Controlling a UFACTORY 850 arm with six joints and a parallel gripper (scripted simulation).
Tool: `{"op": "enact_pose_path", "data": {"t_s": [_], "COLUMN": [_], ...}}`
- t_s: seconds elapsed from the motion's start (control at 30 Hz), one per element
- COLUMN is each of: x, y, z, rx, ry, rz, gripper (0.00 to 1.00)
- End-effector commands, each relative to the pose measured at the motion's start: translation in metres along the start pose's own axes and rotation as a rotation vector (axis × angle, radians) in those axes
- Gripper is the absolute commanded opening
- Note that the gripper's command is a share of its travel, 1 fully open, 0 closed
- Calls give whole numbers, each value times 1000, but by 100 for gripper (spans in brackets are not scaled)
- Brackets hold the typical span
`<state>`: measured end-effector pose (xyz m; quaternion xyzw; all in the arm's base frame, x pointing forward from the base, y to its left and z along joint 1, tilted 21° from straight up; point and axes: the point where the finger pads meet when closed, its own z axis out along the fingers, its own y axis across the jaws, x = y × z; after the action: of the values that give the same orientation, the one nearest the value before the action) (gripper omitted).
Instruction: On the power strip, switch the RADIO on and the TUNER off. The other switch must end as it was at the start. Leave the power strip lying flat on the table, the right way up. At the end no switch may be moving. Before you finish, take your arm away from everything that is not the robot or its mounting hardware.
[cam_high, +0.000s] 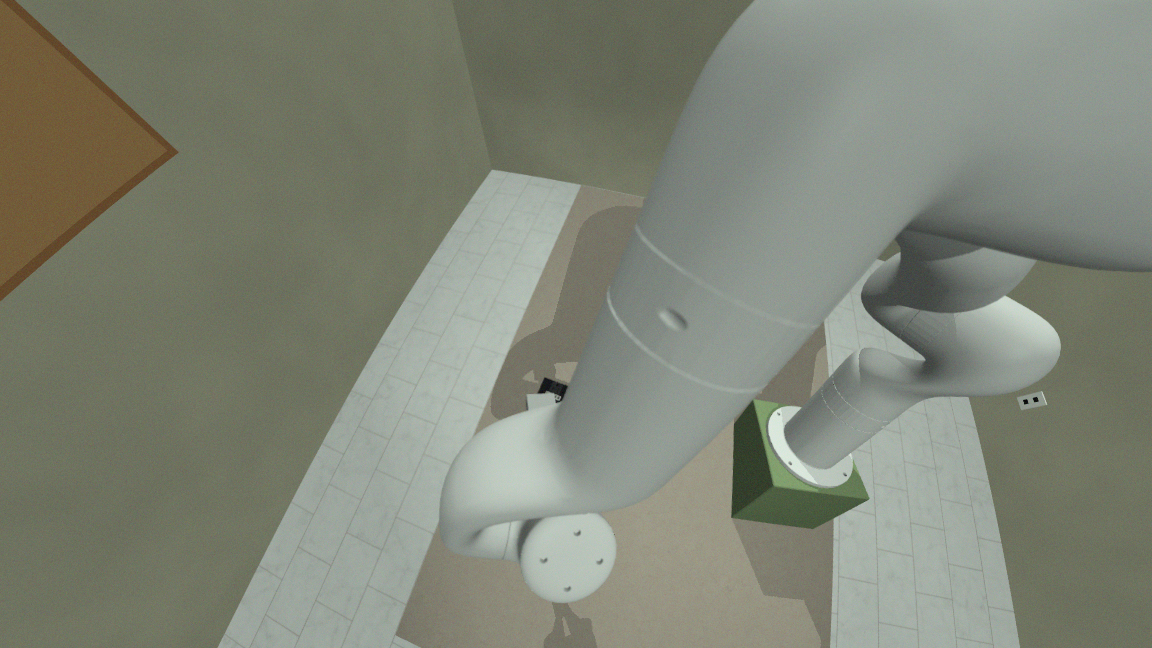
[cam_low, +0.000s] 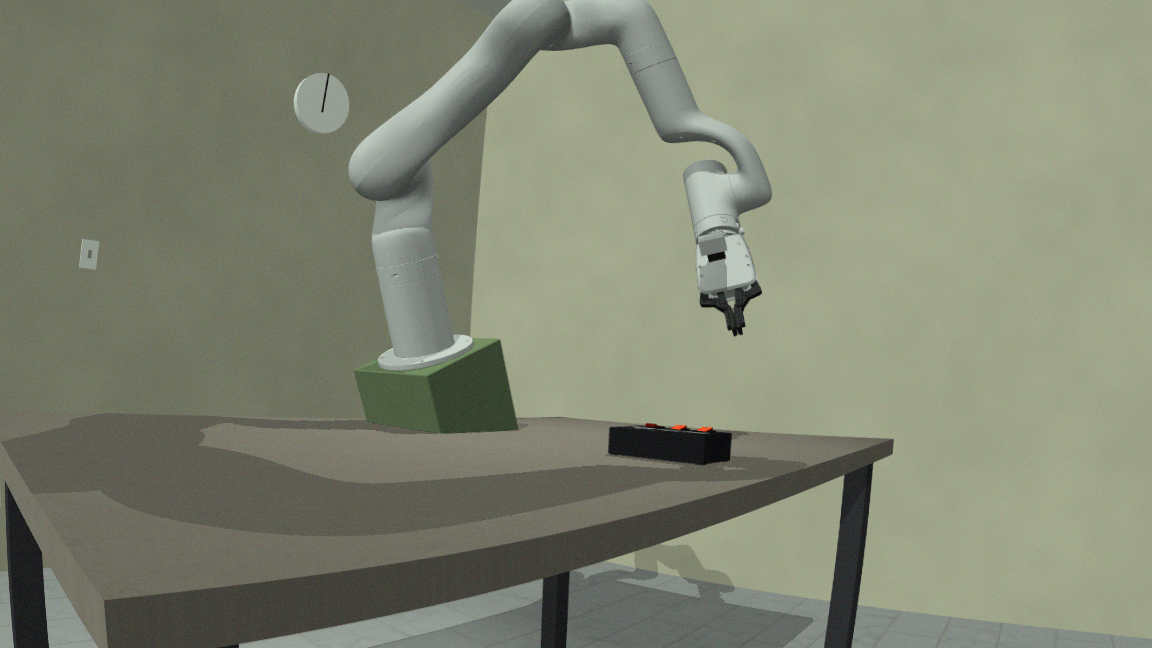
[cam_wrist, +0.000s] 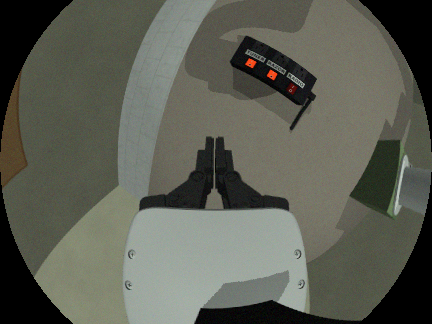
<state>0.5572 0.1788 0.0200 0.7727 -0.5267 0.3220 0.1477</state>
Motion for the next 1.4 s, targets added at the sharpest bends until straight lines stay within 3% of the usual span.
{"op": "enact_pose_path", "data": {"t_s": [0.0,0.03,0.3,1.37], "x": [20,26,41,43], "y": [23,32,61,65], "z": [39,50,86,90], "rx": [-142,-184,-324,-341], "ry": [-49,-64,-111,-116], "rz": [149,203,393,418], "gripper": [0,0,0,0]}}
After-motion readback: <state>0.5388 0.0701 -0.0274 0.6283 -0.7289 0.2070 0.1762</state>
